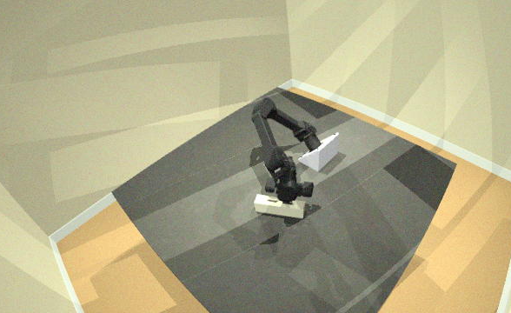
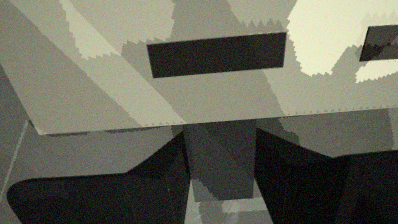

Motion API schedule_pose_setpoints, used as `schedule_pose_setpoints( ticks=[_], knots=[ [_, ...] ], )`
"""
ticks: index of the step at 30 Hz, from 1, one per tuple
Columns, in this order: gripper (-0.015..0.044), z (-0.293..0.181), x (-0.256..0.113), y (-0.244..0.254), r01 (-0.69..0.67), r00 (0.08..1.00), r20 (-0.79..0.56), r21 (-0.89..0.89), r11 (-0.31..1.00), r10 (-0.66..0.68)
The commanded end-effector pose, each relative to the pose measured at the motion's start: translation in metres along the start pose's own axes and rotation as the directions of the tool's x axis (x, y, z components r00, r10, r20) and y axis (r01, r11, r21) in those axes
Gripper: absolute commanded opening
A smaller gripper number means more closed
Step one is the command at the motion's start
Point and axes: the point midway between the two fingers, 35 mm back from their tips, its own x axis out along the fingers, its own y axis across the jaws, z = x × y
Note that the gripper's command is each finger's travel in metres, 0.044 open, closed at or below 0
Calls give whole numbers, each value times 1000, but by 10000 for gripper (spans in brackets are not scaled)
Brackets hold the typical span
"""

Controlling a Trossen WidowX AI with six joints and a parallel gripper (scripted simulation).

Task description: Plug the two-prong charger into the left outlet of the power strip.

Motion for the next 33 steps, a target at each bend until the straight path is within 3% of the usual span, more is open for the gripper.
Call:
schedule_pose_setpoints(
  ticks=[1, 33],
  knots=[
    [0, 9, -1, 0, -2, 1000, 19, 11, 1000, 2],
    [0, 8, 0, -1, -2, 1000, 19, 11, 1000, 2]
  ],
)
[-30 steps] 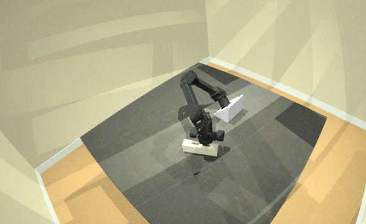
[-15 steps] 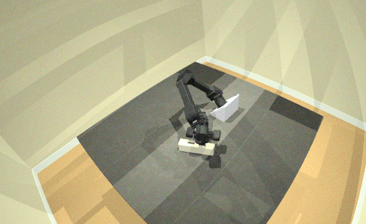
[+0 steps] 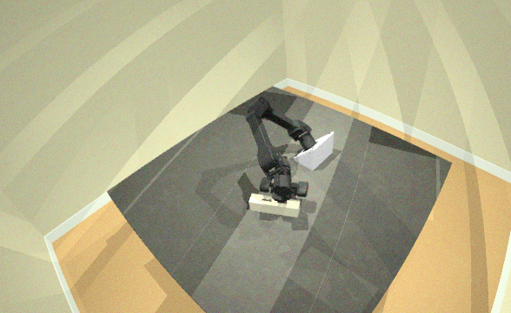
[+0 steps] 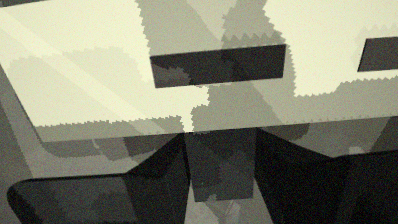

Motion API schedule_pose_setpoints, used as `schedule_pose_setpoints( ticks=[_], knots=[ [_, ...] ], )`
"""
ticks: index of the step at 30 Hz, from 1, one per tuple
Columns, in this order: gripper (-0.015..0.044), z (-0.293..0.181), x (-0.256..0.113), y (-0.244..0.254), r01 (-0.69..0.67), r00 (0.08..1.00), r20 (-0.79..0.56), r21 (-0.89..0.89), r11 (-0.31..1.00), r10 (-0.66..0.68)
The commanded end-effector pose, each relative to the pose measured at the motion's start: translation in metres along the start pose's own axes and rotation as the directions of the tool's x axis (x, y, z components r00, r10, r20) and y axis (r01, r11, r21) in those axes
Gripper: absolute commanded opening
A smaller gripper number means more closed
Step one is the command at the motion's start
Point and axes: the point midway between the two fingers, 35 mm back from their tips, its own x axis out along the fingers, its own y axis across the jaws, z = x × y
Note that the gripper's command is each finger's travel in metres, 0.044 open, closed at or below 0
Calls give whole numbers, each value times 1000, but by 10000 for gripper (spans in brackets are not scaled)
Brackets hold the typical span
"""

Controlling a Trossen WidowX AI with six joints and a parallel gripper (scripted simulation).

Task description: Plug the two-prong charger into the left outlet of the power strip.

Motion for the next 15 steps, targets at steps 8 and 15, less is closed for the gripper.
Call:
schedule_pose_setpoints(
  ticks=[8, 15],
  knots=[
    [0, 4, 0, -1, -1, 1000, 18, 11, 1000, 1],
    [0, 3, 0, -1, -1, 1000, 18, 11, 1000, 1]
  ],
)
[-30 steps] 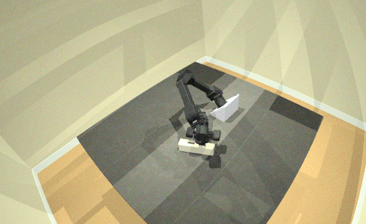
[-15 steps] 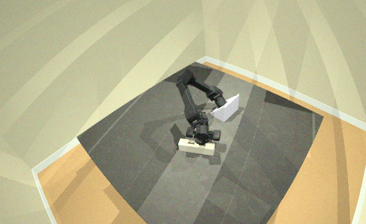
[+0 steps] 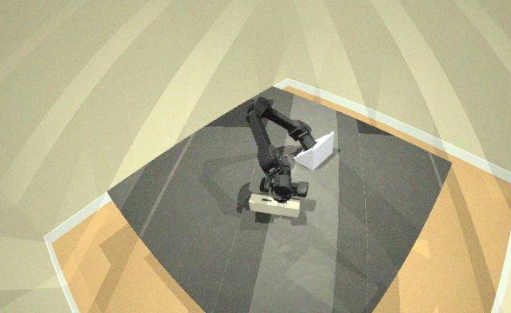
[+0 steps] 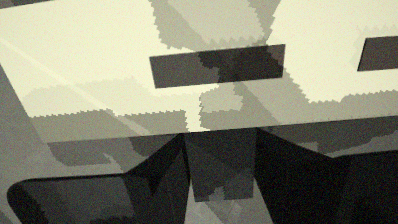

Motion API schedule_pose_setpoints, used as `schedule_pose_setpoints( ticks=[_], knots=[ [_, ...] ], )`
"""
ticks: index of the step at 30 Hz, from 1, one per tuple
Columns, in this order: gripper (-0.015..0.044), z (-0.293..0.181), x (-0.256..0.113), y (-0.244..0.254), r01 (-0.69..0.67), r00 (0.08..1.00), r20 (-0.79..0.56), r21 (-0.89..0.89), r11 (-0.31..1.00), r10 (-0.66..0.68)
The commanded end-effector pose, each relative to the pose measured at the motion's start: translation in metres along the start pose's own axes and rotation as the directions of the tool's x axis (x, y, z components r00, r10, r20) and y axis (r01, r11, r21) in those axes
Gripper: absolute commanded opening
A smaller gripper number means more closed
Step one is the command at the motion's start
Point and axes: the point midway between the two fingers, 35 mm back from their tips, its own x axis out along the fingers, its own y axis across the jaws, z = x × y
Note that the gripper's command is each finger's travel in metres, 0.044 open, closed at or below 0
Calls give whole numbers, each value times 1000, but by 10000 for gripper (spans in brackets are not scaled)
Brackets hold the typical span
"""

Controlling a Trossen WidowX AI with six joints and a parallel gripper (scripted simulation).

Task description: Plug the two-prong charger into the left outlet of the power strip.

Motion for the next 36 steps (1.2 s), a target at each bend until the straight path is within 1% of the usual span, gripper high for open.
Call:
schedule_pose_setpoints(
  ticks=[1, 14, 30, 31, 36],
  knots=[
    [0, 3, 0, 0, 0, 1000, 12, 6, 1000, 0],
    [0, 0, 0, 0, 0, 1000, 1, 1, 1000, 0],
    [420, 0, 0, 0, 0, 1000, 1, 1, 1000, 0],
    [440, 0, 0, 0, 0, 1000, 2, 1, 1000, 0],
    [440, -1, 0, 0, 0, 1000, 3, 2, 1000, 0]
  ],
)
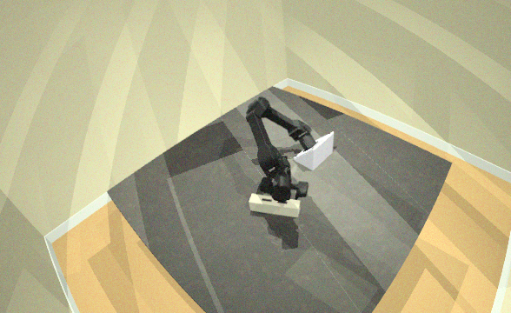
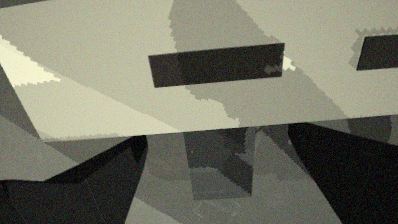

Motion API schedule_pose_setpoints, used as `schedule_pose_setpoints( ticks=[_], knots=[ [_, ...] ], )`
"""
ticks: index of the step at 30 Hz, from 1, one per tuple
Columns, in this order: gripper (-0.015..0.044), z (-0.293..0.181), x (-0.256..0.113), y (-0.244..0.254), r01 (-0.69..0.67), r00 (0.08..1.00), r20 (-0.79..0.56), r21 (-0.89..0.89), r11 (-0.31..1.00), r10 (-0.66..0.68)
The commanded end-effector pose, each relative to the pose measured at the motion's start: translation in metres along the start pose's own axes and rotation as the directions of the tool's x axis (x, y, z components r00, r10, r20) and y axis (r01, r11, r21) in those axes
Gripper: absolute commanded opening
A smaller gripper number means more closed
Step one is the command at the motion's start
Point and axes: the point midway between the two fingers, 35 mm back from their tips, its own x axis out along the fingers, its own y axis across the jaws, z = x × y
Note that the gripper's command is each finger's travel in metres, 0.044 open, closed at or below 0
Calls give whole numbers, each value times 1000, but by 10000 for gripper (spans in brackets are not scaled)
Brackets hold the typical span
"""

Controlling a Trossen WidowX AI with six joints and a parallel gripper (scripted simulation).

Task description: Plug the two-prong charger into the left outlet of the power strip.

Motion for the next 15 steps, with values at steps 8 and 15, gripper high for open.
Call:
schedule_pose_setpoints(
  ticks=[8, 15],
  knots=[
    [440, -3, 0, 0, 0, 1000, 4, 2, 1000, 0],
    [440, -6, 0, 0, 0, 1000, 6, 3, 1000, 0]
  ],
)
